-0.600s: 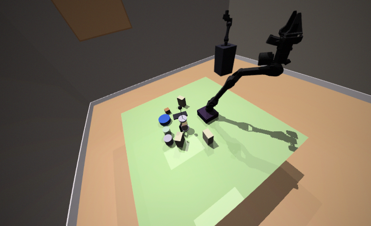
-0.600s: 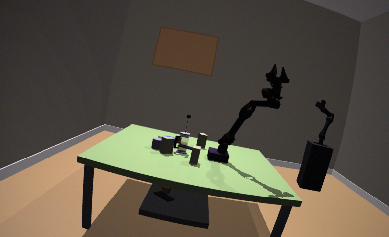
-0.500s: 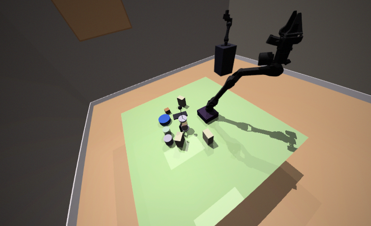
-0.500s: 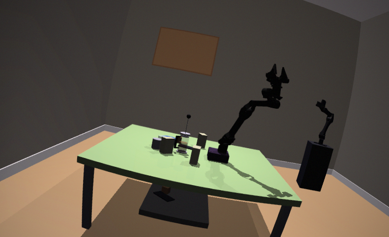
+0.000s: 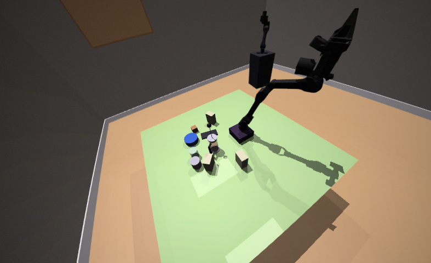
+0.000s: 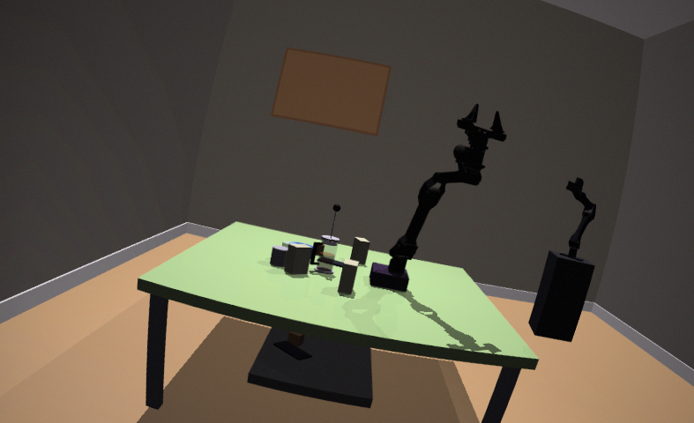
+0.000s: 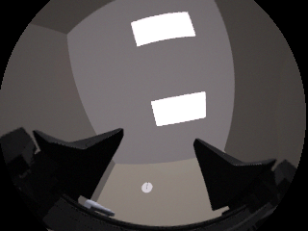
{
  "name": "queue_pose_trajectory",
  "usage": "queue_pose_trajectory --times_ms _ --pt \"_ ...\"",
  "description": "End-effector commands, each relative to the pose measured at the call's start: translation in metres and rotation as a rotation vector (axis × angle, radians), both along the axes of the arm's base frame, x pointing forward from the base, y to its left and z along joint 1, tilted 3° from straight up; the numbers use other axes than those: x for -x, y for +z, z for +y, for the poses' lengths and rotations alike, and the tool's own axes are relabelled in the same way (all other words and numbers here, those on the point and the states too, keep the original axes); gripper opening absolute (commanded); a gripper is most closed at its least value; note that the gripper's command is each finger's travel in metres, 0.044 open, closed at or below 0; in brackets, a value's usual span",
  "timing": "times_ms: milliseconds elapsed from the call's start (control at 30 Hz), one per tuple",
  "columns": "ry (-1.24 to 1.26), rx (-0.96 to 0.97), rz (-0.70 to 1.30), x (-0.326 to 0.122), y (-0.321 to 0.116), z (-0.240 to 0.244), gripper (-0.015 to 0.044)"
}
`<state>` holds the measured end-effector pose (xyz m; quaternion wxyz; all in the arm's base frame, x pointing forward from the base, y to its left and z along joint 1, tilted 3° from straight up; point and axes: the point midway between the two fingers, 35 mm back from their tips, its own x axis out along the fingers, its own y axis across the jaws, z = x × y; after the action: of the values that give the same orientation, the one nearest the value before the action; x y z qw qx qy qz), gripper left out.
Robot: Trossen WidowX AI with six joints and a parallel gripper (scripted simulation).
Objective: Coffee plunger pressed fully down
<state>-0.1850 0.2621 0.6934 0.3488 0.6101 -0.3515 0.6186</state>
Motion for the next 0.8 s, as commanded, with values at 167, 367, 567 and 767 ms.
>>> queue_pose_trajectory --times_ms 167,367,567,767 --pt "-0.313 0.270 -0.119 -0.097 0.003 0.059 0.0440" --pt "-0.537 0.515 -0.187 -0.171 -0.018 0.088 0.0440" --pt "-0.728 0.790 -0.180 -0.255 -0.054 0.091 0.0440" --pt "-0.900 1.066 -0.116 -0.335 -0.101 0.066 0.0440"
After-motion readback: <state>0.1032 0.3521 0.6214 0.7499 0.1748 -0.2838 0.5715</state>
